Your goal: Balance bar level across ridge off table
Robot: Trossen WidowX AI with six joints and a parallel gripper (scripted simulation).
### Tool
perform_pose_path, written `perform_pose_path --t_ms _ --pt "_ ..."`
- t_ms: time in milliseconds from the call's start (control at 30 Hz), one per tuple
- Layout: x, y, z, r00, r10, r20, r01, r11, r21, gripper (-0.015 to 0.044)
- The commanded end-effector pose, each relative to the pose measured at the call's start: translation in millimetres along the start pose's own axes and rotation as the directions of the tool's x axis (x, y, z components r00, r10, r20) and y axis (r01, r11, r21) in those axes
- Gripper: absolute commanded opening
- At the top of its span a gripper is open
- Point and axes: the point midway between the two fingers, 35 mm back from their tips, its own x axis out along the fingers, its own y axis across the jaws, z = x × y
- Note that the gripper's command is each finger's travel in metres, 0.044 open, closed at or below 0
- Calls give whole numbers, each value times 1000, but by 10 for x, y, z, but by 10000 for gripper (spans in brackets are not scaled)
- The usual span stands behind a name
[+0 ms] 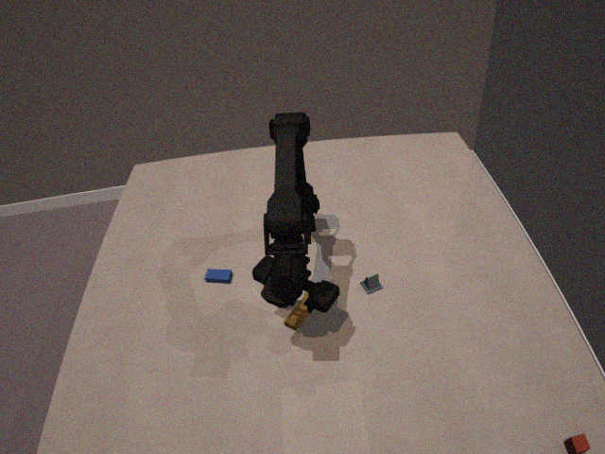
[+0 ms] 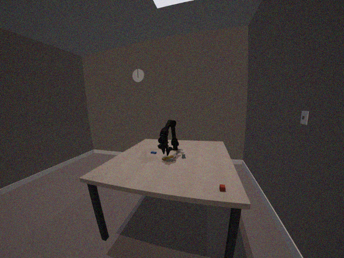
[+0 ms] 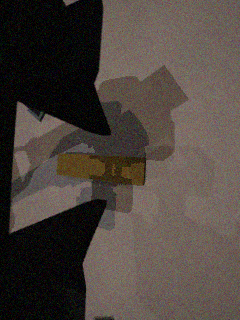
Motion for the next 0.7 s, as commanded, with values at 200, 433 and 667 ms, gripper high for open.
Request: perform_pose_path --t_ms 200,433,667 --pt "194 -26 -23 1000 -13 -12 14 1000 5 315" --pt "297 -26 -22 1000 -13 -12 14 1000 5 315" --pt "412 -29 -26 1000 -14 -12 14 1000 5 315"
